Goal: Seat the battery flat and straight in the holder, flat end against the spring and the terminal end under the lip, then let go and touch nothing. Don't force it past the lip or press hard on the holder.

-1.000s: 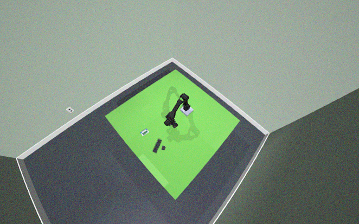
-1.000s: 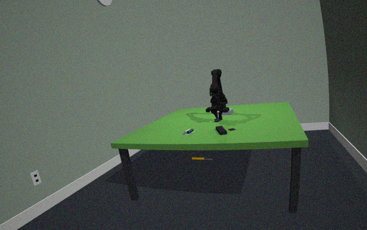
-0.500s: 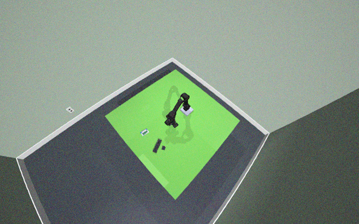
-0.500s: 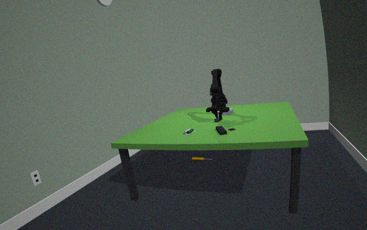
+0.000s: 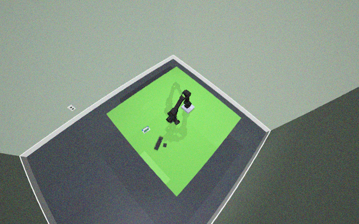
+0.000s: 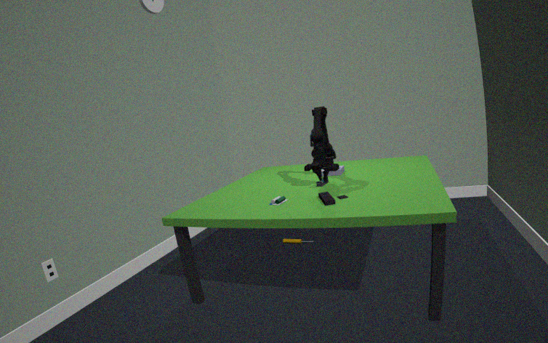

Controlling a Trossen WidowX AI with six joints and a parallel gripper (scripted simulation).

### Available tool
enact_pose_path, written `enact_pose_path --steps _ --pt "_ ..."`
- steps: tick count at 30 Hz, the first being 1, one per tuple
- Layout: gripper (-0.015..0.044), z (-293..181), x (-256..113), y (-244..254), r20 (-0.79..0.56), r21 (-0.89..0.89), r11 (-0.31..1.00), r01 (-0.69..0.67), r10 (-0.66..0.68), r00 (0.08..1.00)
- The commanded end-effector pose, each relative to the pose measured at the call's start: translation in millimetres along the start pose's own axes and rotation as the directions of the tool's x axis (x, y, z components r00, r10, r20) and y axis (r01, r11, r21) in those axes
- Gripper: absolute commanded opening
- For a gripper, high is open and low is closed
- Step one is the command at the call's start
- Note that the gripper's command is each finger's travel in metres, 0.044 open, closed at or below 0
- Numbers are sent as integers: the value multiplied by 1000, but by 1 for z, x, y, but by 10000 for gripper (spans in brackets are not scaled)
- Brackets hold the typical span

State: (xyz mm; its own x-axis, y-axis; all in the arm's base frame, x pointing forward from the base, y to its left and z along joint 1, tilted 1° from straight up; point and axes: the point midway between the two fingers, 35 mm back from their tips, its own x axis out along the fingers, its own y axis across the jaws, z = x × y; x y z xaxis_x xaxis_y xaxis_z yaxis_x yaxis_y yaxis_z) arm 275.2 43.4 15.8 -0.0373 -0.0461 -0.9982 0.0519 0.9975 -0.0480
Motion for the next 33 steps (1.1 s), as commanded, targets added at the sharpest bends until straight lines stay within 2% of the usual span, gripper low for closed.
enact_pose_path --steps 1,5,9,23,25,33 --pt "60 -1 0 0 -1 4 1000 0 0 1000" --pt "60 -1 0 0 0 4 1000 0 0 1000" --pt "161 -1 0 0 0 4 1000 0 0 1000" --pt "161 -1 -15 -1 0 0 1000 -1 1 1000" --pt "214 -2 -18 -1 -3 0 1000 1 -1 1000" --pt "424 -7 -86 -3 0 0 1000 -1 1 1000"
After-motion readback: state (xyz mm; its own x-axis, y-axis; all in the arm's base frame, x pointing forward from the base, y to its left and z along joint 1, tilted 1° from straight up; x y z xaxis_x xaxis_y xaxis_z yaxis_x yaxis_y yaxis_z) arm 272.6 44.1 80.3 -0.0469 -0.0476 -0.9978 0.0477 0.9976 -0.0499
